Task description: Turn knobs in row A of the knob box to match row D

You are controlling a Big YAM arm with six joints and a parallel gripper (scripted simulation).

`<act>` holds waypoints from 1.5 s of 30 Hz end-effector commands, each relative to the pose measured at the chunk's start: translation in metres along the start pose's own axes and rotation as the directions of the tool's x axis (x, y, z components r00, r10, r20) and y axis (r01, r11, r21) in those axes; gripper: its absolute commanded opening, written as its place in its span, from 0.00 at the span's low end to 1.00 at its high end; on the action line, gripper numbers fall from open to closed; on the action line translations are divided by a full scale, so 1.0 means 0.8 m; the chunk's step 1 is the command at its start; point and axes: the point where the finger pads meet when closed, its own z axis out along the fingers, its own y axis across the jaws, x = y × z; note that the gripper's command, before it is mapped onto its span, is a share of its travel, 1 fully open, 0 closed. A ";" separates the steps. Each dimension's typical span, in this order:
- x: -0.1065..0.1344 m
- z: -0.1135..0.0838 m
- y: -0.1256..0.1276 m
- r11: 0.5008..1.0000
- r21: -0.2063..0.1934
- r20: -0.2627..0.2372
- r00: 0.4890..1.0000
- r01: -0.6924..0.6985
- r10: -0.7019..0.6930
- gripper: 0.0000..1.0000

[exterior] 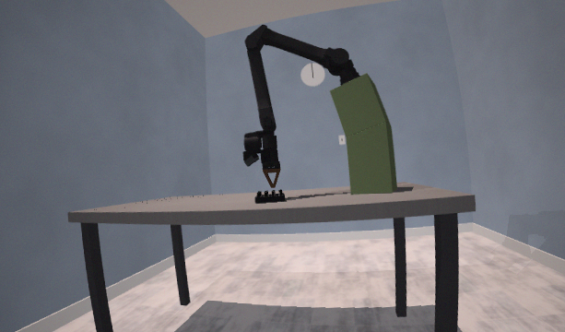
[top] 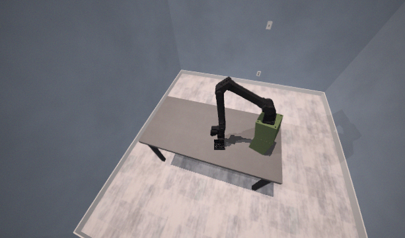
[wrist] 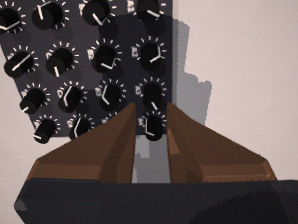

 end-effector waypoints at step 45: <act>-0.001 0.007 -0.004 1.000 -0.001 0.005 1.000 0.007 -0.007 0.19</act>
